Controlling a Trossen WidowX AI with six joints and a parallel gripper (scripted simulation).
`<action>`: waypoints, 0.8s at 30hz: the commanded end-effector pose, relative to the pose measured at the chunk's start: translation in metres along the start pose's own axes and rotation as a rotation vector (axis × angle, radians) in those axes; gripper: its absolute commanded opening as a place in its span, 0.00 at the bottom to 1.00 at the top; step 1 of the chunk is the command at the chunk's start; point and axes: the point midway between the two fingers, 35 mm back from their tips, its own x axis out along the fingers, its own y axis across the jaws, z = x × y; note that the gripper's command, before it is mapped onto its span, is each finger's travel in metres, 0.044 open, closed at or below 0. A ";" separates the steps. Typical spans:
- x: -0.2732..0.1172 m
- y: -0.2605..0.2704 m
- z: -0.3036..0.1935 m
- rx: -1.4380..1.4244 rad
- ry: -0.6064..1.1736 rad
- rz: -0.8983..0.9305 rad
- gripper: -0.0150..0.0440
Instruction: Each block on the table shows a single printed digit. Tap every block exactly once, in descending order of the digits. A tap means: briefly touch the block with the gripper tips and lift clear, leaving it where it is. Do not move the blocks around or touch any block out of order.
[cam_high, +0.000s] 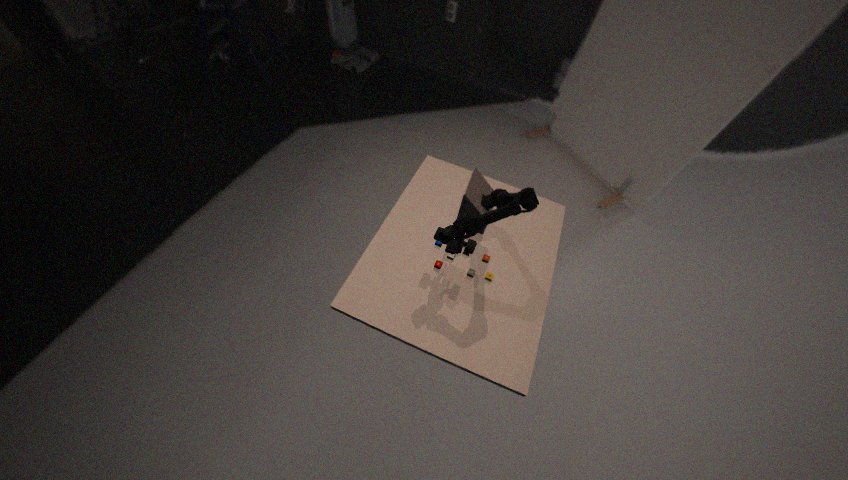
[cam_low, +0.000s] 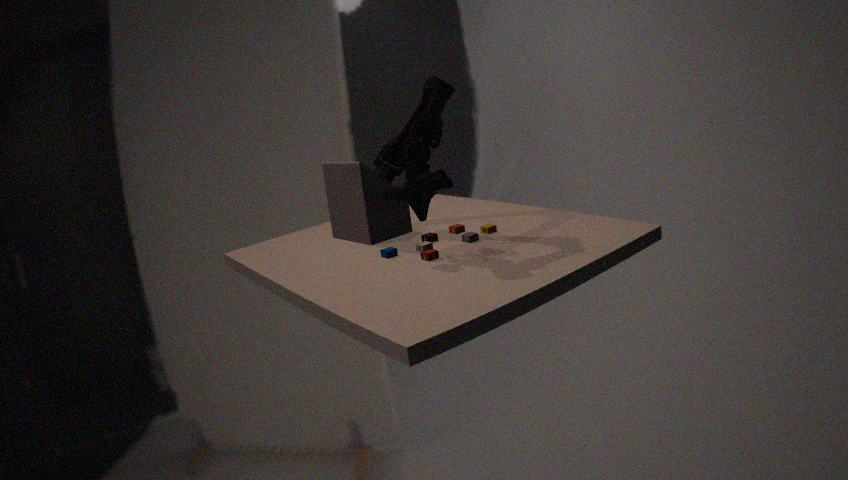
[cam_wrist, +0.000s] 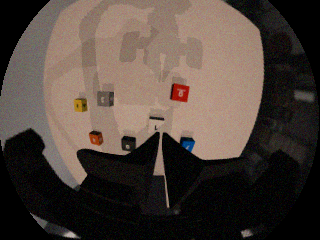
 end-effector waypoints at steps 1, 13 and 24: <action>0.038 0.003 -0.011 0.018 0.027 0.021 0.29; 0.048 0.004 -0.011 0.018 0.027 0.021 0.29; 0.066 0.004 -0.012 0.018 0.027 0.022 0.29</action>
